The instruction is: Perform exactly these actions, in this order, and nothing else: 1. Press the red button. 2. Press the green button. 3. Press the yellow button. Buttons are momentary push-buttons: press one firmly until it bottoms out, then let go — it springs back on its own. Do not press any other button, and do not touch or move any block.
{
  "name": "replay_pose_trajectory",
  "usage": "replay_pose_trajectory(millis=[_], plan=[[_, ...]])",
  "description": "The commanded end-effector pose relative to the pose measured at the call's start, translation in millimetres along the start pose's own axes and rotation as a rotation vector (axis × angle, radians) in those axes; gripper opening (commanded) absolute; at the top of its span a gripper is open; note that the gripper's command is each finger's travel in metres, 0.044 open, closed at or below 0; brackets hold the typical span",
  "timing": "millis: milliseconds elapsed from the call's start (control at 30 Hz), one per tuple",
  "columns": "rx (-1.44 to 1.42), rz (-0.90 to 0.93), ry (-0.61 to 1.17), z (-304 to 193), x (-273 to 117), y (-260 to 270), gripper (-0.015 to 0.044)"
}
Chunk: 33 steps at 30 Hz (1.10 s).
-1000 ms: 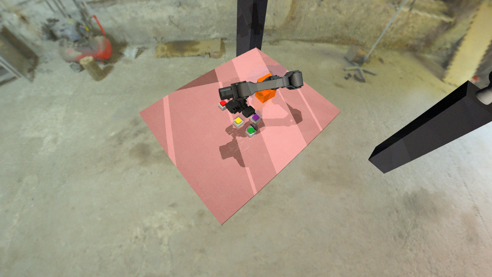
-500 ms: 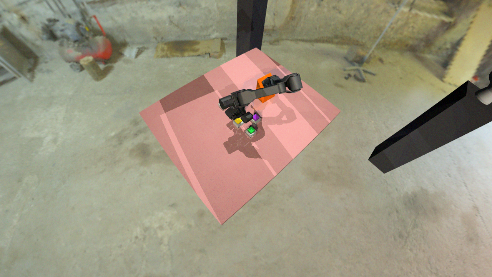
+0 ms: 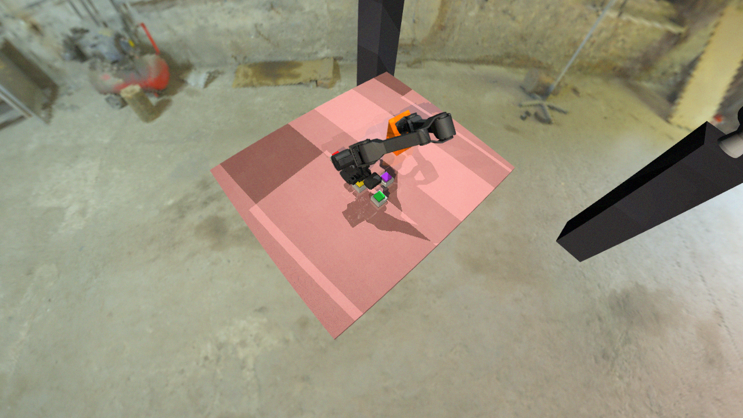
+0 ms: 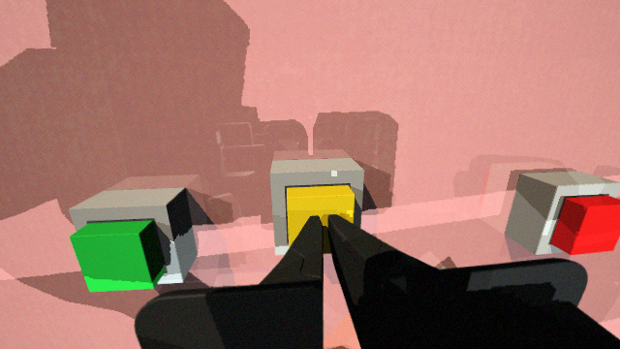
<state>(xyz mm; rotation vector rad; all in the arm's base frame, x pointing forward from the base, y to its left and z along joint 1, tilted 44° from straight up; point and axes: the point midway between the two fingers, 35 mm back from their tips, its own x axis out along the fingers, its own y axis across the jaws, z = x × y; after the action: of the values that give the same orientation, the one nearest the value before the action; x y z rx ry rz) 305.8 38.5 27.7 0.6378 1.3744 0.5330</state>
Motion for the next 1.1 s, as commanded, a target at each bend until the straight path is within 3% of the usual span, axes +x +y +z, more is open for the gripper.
replay_pose_trajectory(millis=[0,800,933,1067], plan=[[0.013,0.007,0.009,-4,9,0,0.0020],[0.013,0.007,0.009,-4,13,0,0.0020],[0.012,0.005,0.009,-3,-18,0,0.0020],[0.013,0.006,0.010,-4,-20,0,0.0020]])
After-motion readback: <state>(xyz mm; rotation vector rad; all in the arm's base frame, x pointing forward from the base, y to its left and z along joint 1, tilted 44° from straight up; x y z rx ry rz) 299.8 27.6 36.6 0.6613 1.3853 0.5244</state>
